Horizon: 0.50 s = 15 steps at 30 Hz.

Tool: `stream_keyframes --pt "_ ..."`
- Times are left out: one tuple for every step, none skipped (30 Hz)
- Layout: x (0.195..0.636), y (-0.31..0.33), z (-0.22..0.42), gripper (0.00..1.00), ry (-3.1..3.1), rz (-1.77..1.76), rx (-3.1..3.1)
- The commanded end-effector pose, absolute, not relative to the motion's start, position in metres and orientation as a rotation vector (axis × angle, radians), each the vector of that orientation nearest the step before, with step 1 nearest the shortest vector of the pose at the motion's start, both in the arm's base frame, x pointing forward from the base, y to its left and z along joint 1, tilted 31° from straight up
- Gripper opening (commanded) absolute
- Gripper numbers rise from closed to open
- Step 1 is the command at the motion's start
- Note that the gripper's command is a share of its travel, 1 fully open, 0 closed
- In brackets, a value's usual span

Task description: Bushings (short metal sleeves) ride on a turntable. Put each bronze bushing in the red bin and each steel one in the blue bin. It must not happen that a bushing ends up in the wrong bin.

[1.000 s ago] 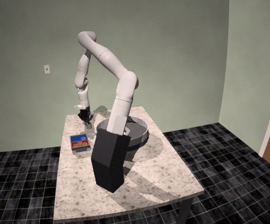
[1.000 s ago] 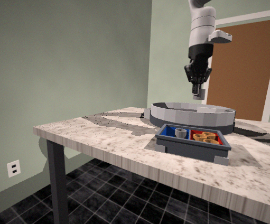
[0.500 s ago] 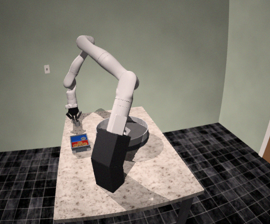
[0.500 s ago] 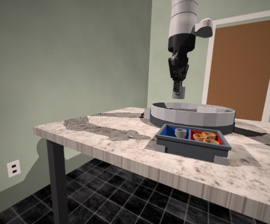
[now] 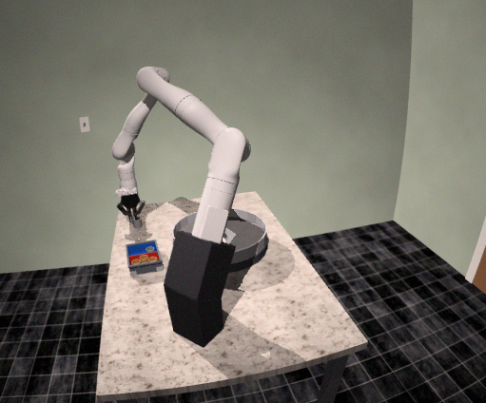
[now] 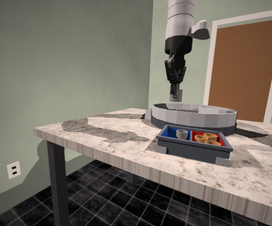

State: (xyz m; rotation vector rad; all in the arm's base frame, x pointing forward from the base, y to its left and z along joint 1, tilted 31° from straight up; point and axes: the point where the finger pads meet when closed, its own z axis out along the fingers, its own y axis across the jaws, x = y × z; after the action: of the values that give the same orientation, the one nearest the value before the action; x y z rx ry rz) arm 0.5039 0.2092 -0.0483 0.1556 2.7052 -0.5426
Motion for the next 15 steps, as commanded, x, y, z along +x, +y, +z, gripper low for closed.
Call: stream_keyframes --pt "0.504 0.21 -0.048 0.0 2.705 -0.54 0.155" --pt "0.504 0.21 -0.048 0.0 2.705 -0.54 0.155" --pt "0.504 0.21 -0.048 0.0 2.705 -0.54 0.155" --pt "0.504 0.21 -0.048 0.0 2.705 -0.54 0.155" --pt "0.504 0.21 -0.048 0.0 2.705 -0.54 0.155" --pt "0.504 0.21 -0.048 0.0 2.705 -0.54 0.155" --pt "0.506 0.208 -0.052 0.0 2.705 -0.54 0.155" --pt "0.507 0.207 -0.056 0.0 2.705 -0.54 0.155" --pt "0.509 0.205 -0.06 0.0 2.705 -0.54 0.155" --pt "0.511 0.203 -0.064 0.0 2.705 -0.54 0.155" --pt "0.512 0.201 -0.068 0.0 2.705 -0.54 0.155" --pt "0.512 0.201 -0.068 0.0 2.705 -0.54 0.155" --pt "0.512 0.201 -0.068 0.0 2.705 -0.54 0.155" --pt "0.512 0.201 -0.068 0.0 2.705 -0.54 0.155" --pt "0.514 0.199 -0.072 0.0 2.705 -0.54 0.155"
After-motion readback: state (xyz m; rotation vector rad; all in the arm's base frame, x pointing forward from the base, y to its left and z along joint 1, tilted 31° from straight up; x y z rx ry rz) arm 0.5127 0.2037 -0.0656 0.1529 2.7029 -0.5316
